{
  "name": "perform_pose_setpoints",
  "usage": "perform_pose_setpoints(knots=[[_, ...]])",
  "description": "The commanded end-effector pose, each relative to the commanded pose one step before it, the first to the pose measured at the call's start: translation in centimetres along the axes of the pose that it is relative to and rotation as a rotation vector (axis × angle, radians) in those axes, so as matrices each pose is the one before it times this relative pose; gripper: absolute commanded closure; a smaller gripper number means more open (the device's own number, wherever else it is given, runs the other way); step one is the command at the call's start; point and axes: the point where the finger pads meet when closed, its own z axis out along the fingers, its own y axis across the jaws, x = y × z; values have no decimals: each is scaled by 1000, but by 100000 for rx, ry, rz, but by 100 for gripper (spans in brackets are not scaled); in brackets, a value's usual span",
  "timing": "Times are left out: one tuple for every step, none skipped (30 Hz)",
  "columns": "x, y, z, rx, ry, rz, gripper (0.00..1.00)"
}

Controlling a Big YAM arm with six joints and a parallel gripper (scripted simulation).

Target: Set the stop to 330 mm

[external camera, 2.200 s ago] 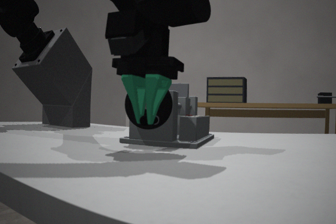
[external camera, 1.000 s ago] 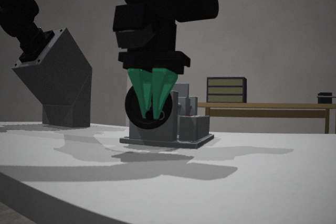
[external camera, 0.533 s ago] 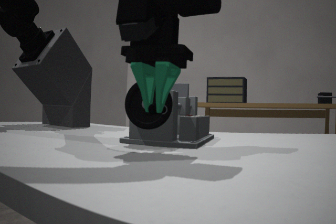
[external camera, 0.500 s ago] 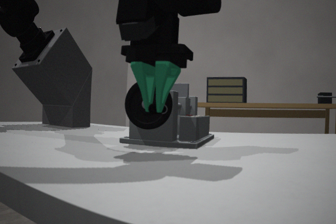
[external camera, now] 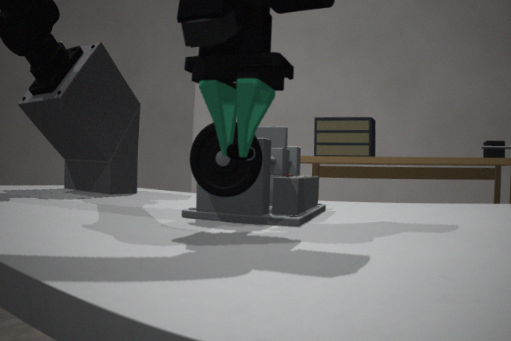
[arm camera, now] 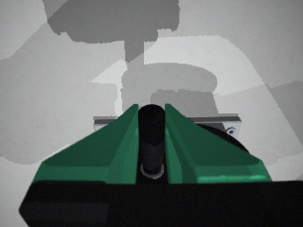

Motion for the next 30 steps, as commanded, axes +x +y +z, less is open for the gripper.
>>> perform_pose_setpoints(knots=[[-559,2704,-3379,-8209,-439,3457,94],[329,-590,128,565,138,-1041,94],[469,-826,185,825,202,-1034,94],[-16,-86,-35,-183,-45,393,94],[-3,-148,-36,6,1,38,94],[14,-211,-35,234,56,-315,94],[13,-190,-30,214,51,-288,94],[-1,-105,-25,5,1,2,94],[-9,-58,-18,-56,-38,92,94],[-3,-48,-11,10,-16,-5,94],[1,-26,-5,22,5,-29,94],[0,-3,-1,-1,0,2,94],[-1,5,2,-17,-4,24,94],[-7,32,12,-106,-23,147,94],[69,53,85,-122,-23,-47,94],[114,-21,122,147,47,-704,94],[0,0,0,0,0,0,94],[0,0,0,0,0,0,94],[160,-37,169,227,73,-999,94],[193,-45,207,281,75,-1219,94],[216,-49,231,315,84,-446,94],[61,-190,483,846,134,-89,94],[-45,-276,622,1150,166,156,94],[-167,-217,473,844,101,401,94],[-192,-165,351,611,61,441,94],[-136,-117,250,434,43,313,94],[-36,-31,82,114,11,82,94],[-10,-8,26,30,3,22,94],[21,18,-30,-67,-7,-48,94],[18,15,-27,-57,-6,-41,94]])
